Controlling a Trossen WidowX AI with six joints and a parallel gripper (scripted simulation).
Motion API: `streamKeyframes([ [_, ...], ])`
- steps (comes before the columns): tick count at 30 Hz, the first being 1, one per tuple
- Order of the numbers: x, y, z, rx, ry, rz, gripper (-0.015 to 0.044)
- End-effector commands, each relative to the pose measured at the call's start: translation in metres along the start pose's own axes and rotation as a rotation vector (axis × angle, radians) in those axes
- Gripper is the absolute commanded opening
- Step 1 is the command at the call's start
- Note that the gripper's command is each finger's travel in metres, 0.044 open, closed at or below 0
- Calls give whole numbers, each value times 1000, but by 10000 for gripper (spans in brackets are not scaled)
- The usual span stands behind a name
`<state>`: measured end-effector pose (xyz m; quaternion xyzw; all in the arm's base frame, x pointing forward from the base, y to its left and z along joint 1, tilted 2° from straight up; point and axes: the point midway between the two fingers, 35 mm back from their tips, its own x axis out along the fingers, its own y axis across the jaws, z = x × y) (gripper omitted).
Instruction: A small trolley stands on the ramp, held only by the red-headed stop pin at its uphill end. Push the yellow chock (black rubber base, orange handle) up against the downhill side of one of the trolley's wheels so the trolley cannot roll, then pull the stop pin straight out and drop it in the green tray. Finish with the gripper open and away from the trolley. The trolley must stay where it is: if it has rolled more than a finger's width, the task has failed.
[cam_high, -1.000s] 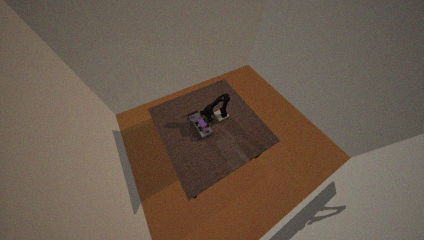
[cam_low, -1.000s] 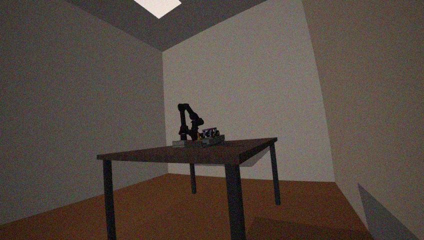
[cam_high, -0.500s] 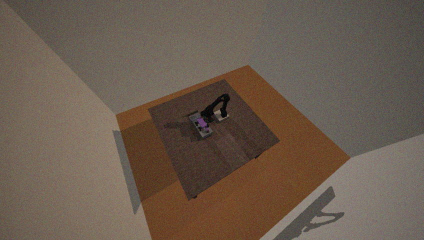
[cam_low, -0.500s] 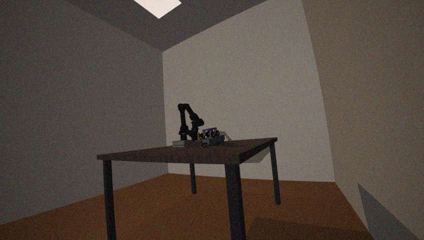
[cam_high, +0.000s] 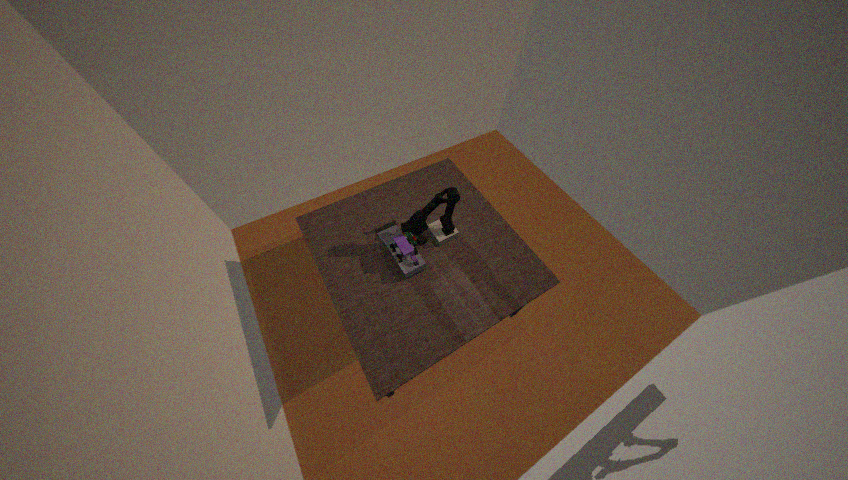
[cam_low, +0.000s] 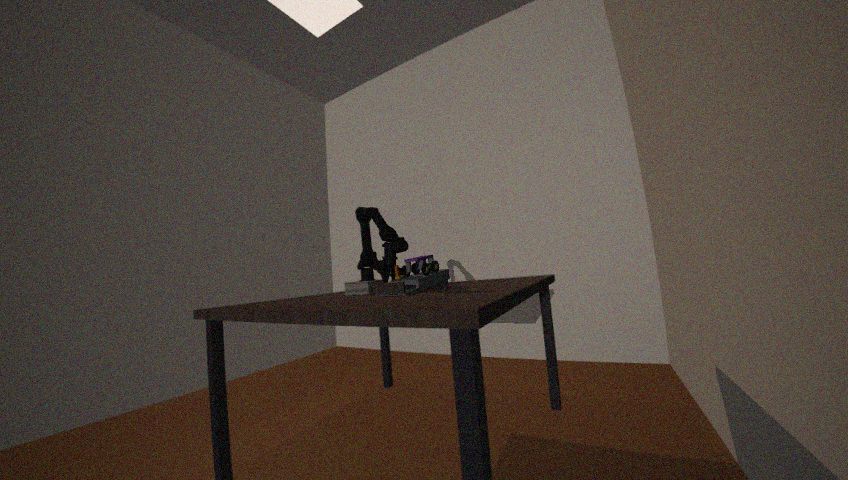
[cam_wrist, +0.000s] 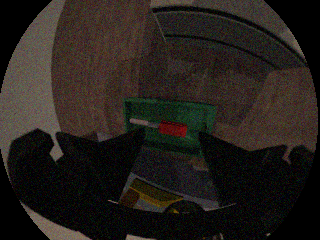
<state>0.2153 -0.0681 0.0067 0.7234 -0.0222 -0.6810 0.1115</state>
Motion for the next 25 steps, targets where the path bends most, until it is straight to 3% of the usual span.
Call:
streamKeyframes([
  [1, -1, 0, 0, 0, 0, 0, 340],
  [8, -25, 4, 1, 5, -1, 5, 340],
  [12, -34, 5, 1, 5, -1, 5, 440],
  [25, -75, 13, 0, 5, -1, 5, 440],
])
